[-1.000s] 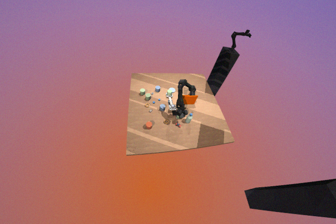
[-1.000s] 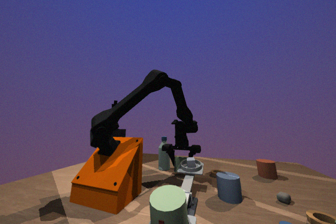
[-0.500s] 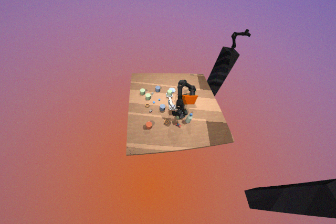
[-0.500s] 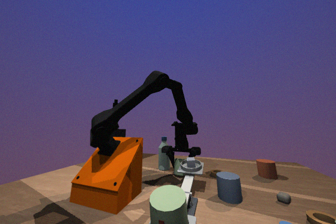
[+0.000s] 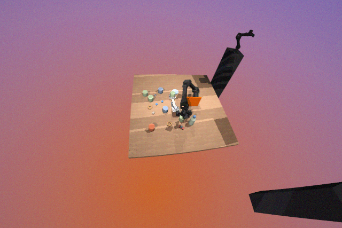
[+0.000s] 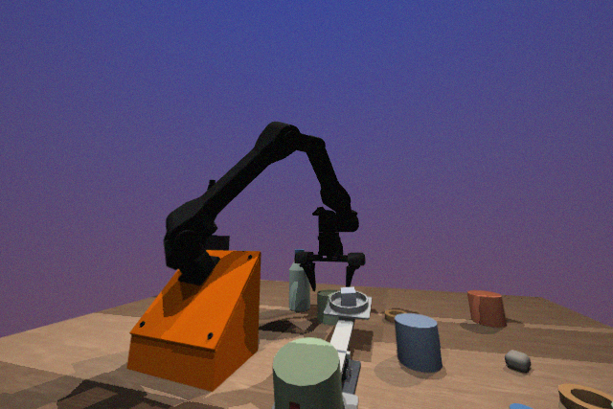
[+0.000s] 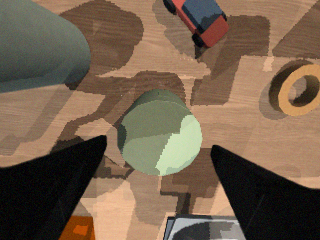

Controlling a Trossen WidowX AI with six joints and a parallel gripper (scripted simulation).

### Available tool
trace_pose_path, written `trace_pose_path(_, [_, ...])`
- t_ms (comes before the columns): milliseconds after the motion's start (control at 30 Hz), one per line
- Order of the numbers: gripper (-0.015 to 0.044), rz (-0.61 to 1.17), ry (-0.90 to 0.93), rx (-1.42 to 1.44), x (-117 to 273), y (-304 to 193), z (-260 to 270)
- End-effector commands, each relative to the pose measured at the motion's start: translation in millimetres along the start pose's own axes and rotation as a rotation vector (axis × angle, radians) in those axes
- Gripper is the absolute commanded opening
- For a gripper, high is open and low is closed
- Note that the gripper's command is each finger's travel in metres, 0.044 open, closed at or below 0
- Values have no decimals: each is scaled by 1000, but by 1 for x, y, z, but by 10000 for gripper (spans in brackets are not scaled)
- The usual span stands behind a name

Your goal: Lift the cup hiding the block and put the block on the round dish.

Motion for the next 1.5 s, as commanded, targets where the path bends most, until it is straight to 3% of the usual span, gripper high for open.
trace_pose_path(0, [440, -9, -2, -7, 14, 1, -1])
trace_pose_path(67, [440, -9, -2, -7, 14, 1, -1])
trace_pose_path(300, [260, -64, -8, -174, 30, -4, -12])
trace_pose_path(1467, [260, -40, 17, -1366, 48, -51, -38])
Point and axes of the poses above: the point midway between the two fingers, 35 mm back from their tips, its own x axis back along the fingers, its own z axis across the jaws, y = z × x, the point moved 5 cm from there along x, back along the fingers, and after that the axes turned 3 degrees about x, right-handed, at the moved point
